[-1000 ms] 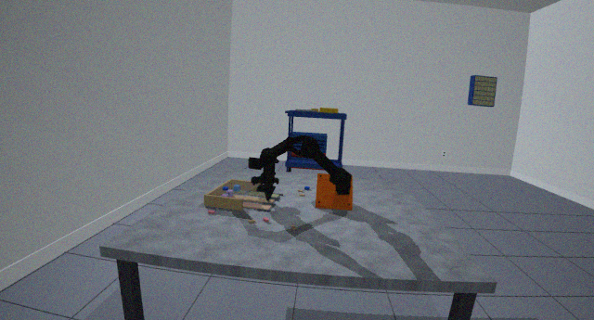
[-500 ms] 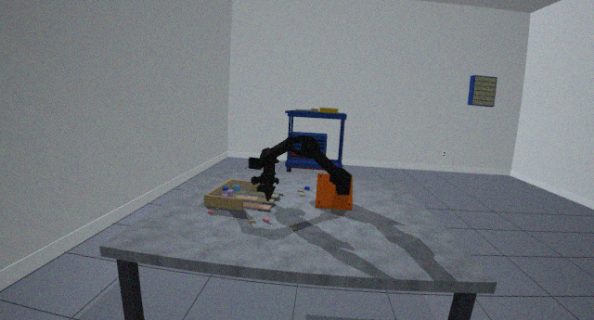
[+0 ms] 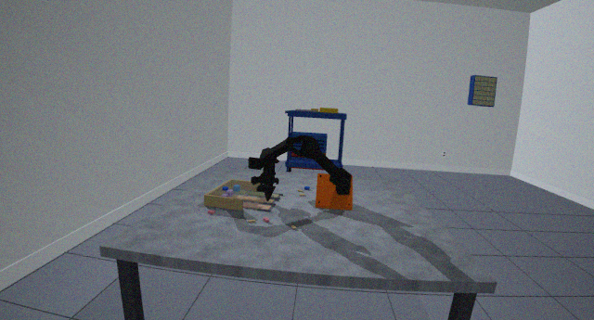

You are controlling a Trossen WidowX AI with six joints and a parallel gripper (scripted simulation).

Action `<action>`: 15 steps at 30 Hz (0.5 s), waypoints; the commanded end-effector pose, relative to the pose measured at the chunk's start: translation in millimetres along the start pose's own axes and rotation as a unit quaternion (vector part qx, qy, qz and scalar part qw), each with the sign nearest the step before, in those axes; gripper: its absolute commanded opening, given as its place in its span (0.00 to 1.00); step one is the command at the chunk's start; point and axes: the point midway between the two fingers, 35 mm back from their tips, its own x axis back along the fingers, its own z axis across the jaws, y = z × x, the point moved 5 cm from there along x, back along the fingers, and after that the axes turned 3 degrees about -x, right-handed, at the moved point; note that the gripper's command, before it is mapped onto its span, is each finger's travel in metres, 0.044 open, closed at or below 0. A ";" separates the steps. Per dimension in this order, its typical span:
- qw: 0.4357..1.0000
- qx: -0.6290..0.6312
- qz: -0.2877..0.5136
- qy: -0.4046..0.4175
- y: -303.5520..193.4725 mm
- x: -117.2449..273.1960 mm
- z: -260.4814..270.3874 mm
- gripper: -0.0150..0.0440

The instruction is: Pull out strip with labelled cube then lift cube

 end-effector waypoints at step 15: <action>1.000 0.001 0.003 0.002 -24.0 -4.8 -2.2 0.25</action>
